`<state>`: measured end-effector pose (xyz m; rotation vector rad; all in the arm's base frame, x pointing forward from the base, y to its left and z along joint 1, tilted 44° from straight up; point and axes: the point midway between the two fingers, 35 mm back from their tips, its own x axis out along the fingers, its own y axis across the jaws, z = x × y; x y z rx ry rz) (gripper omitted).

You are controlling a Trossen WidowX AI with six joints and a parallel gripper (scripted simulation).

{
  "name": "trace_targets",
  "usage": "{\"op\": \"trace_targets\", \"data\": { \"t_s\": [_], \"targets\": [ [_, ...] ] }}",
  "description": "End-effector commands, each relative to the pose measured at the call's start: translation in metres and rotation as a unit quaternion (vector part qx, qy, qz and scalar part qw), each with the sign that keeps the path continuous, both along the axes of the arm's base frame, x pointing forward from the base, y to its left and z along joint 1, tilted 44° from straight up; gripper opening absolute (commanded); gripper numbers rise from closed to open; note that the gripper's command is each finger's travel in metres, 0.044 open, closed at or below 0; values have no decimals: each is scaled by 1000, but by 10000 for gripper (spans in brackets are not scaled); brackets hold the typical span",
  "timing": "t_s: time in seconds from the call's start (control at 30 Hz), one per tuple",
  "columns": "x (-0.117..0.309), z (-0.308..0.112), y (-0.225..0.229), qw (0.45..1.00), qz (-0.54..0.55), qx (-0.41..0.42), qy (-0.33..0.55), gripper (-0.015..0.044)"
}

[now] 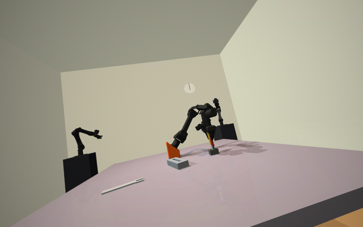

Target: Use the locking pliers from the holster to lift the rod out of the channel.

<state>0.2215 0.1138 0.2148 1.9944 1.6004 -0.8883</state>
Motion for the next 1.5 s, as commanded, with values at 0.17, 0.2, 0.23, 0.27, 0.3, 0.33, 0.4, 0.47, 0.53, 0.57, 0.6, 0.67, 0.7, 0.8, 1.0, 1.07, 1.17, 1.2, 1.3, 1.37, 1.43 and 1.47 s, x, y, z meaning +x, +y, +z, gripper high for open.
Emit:
{"op": "trace_targets", "data": {
  "t_s": [0.17, 0.2, 0.23, 0.27, 0.3, 0.33, 0.4, 0.47, 0.53, 0.57, 0.6, 0.67, 0.7, 0.8, 1.0, 1.07, 1.17, 1.2, 1.3, 1.37, 1.43, 1.47],
  "targets": [
    [0, 0, 0, 1000, -2, -1, 0, 405],
    [0, 0, 0, 1000, -2, -1, 0, 404],
    [0, 0, 0, 1000, -2, -1, 0, 403],
    [0, 0, 0, 1000, -2, -1, 0, 401],
    [0, 0, 0, 1000, -2, -1, 0, 400],
    [0, 0, 0, 1000, -2, -1, 0, 399],
    [0, 0, 0, 1000, -2, -1, 0, 396],
    [0, 0, 0, 1000, -2, -1, 0, 393],
    [0, 0, 0, 1000, -2, -1, 0, 391],
    [0, 0, 0, 1000, -2, -1, 0, 389],
    [0, 0, 0, 1000, -2, -1, 0, 388],
    [0, 0, 0, 1000, -2, -1, 0, 385],
    [0, 0, 0, 1000, -2, -1, 0, 384],
    [0, 0, 0, 1000, -2, -1, 0, 380],
    [0, 0, 0, 1000, -2, -1, 0, 372],
    [0, 0, 0, 1000, -2, -1, 0, 369],
    [0, 0, 0, 1000, -2, -1, 0, 365],
    [0, 0, 0, 1000, -2, -1, 0, 364],
    [0, 0, 0, 1000, -2, -1, 0, 360],
    [0, 0, 0, 1000, -2, -1, 0, 357],
    [0, 0, 0, 1000, -2, -1, 0, 355],
    [0, 0, 0, 1000, -2, -1, 0, 353]
  ]
}}
